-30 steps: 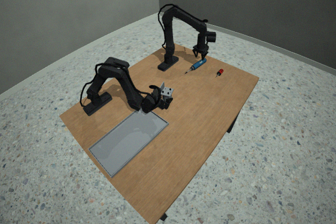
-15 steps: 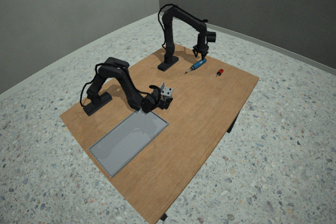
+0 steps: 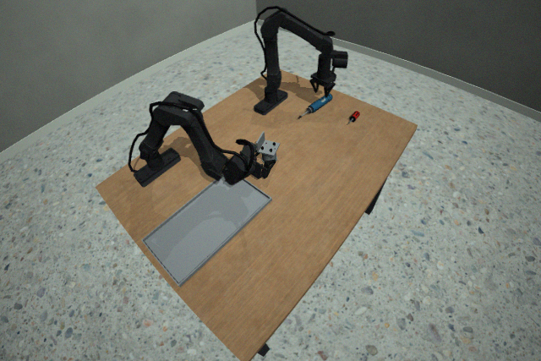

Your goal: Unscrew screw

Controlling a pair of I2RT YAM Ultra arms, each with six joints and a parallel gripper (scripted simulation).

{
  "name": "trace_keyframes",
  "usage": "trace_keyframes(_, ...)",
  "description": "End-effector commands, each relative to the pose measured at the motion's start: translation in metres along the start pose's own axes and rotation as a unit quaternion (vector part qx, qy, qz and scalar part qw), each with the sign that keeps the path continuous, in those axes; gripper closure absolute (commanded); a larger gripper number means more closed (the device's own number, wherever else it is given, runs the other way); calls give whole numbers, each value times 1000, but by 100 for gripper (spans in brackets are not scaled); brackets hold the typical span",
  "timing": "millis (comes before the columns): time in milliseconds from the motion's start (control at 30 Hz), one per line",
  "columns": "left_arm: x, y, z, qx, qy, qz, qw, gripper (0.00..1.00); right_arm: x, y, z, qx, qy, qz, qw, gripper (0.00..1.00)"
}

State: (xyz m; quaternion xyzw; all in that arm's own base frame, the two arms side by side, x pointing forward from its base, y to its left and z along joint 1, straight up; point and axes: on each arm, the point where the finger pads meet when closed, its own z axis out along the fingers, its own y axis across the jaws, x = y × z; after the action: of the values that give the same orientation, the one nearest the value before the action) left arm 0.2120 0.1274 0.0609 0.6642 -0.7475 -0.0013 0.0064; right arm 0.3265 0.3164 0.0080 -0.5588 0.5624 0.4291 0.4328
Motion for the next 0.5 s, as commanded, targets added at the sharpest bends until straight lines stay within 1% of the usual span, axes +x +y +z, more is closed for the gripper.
trace_keyframes(0,-4,-5,-15,20,-15,4,1000,35,-10,0,-6,-5,-6,-10,1000,14)
trace_keyframes(67,-4,-5,-15,20,-15,4,1000,35,-6,5,-8,-6,-3,-3,1000,14)
trace_keyframes(467,-4,-5,-15,20,-15,4,1000,35,-8,2,-26,-5,-5,-8,1000,14)
